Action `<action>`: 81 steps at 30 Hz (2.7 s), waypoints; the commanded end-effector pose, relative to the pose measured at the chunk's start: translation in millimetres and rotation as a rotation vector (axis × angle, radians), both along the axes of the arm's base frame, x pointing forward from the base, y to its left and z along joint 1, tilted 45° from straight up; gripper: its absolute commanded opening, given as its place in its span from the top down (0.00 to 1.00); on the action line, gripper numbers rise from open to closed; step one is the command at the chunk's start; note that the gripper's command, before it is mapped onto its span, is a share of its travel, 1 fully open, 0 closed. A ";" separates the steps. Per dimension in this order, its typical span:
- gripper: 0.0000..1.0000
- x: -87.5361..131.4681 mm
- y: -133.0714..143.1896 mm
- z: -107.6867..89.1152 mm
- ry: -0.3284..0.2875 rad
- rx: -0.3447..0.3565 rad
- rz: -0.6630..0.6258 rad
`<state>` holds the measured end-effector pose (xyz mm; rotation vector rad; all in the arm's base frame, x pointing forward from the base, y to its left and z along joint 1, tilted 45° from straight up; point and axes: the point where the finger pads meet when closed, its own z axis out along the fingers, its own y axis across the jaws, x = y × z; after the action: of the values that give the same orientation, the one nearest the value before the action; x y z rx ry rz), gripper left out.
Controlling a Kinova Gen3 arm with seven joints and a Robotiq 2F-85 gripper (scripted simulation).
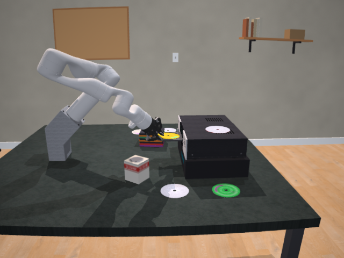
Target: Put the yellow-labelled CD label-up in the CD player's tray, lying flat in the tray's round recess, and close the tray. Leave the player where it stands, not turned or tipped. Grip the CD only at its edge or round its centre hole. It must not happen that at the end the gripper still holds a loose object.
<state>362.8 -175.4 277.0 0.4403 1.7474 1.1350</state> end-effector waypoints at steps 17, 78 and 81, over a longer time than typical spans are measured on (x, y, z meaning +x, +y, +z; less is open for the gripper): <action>0.76 -1.2 3.9 2.4 0.166 -0.132 -0.117; 0.76 -0.5 5.4 3.7 0.235 -0.177 -0.169; 0.76 -0.5 5.4 3.7 0.235 -0.177 -0.169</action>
<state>362.3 -169.9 280.4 0.6193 1.9547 0.8274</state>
